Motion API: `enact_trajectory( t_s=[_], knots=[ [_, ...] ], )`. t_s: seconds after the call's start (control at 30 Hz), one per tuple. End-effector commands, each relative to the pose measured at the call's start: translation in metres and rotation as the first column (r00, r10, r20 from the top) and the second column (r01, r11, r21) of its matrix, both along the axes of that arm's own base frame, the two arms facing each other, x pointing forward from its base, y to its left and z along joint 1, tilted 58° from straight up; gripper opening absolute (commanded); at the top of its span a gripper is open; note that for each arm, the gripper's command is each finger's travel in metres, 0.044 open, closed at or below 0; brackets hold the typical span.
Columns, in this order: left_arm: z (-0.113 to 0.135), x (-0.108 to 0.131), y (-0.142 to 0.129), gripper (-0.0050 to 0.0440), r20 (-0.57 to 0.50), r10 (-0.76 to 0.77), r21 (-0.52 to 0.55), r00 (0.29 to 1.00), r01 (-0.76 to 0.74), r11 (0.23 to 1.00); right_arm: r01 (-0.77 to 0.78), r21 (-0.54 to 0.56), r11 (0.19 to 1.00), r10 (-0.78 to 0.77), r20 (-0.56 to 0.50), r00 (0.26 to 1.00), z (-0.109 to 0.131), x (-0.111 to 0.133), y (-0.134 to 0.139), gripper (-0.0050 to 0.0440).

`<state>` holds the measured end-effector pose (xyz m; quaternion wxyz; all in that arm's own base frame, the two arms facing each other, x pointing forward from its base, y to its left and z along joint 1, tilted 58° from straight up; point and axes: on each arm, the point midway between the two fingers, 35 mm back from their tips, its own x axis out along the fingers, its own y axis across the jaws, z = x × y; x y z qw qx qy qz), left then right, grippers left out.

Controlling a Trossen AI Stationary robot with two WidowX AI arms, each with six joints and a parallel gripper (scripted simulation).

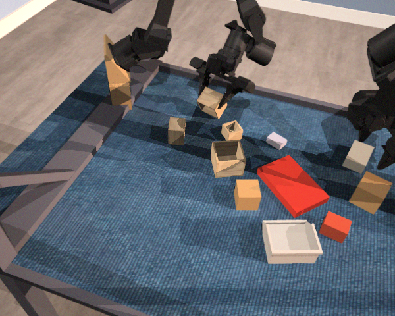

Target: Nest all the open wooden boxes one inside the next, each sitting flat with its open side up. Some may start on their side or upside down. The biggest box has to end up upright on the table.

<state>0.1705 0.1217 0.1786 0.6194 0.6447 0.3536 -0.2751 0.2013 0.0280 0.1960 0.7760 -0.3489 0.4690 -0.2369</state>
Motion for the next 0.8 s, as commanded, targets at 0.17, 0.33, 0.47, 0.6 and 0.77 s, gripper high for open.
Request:
enact_trajectory(
  t_s=[0.17, 0.33, 0.47, 0.6, 0.77],
  knots=[
    [0.008, -0.003, 0.008, -0.005, 0.012, -0.112, -0.114, 0.994, 0.113, 0.987, -0.001, 0.0, 1.0, 0.001, 0.002, 1.0, 0.002, 0.001, 0.0, 0.04],
    [0.01, -0.004, 0.012, -0.005, 0.024, -0.151, -0.169, 0.988, 0.153, 0.974, -0.001, 0.0, 1.0, 0.001, 0.002, 1.0, 0.002, 0.001, 0.0, 0.04],
    [0.011, -0.006, 0.018, -0.005, 0.034, -0.203, -0.237, 0.979, 0.206, 0.949, -0.001, 0.0, 1.0, 0.001, 0.002, 1.0, 0.002, 0.001, 0.0, 0.04],
    [0.012, -0.007, 0.021, -0.005, 0.043, -0.22, -0.261, 0.974, 0.224, 0.939, -0.001, 0.0, 1.0, 0.001, 0.002, 1.0, 0.002, 0.001, 0.0, 0.04],
    [0.012, -0.007, 0.025, -0.005, 0.053, -0.259, -0.313, 0.964, 0.263, 0.913, -0.001, 0.0, 1.0, 0.001, 0.002, 1.0, 0.002, 0.001, 0.0, 0.04]
  ],
)
